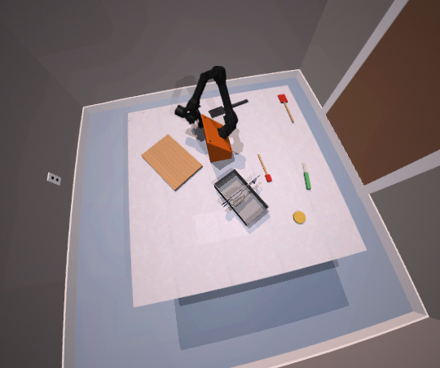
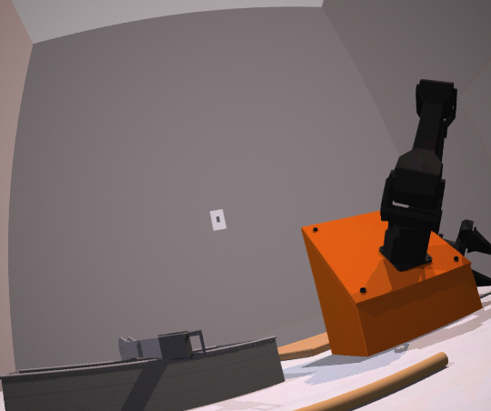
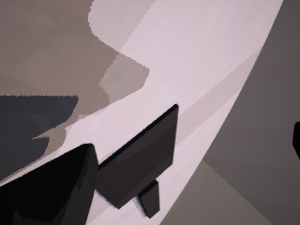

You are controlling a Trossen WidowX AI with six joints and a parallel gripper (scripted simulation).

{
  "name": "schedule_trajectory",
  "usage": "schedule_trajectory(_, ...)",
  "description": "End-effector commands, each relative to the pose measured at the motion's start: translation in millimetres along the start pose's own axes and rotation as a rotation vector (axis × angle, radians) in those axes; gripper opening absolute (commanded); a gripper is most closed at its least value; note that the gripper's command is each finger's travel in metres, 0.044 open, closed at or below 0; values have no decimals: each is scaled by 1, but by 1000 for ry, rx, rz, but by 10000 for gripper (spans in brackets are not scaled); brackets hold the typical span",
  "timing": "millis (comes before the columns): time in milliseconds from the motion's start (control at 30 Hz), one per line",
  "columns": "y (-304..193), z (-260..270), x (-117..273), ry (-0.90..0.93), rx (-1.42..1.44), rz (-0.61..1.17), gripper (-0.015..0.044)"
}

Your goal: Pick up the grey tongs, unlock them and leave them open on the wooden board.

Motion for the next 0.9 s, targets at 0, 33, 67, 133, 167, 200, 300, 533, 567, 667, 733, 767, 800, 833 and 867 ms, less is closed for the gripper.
schedule_trajectory(0,0,0,1,-1,7,-6,426)
schedule_trajectory(33,0,0,2,-3,17,-14,440)
schedule_trajectory(67,1,-2,5,-9,26,-27,440)
schedule_trajectory(133,5,-9,15,-29,57,-70,440)
schedule_trajectory(167,7,-14,23,-44,81,-98,440)
schedule_trajectory(200,9,-18,31,-59,97,-133,440)
schedule_trajectory(300,16,-28,59,-110,160,-241,440)
schedule_trajectory(533,27,-39,112,-210,316,-424,440)
schedule_trajectory(567,27,-40,122,-234,341,-448,440)
schedule_trajectory(667,30,-38,156,-309,443,-519,440)
schedule_trajectory(733,30,-35,178,-366,515,-561,440)
schedule_trajectory(767,30,-33,190,-393,549,-580,440)
schedule_trajectory(800,30,-31,202,-420,591,-602,440)
schedule_trajectory(833,30,-27,214,-449,636,-625,440)
schedule_trajectory(867,30,-23,226,-478,680,-647,440)
Point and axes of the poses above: the point midway between the two fingers, 35 mm back from their tips, its own x axis back along the fingers, its own z axis across the jaws, y = z × x, the point moved 5 cm from there along x, back along the fingers, and after that the axes turned 13 degrees about x, right-handed, at the moved point
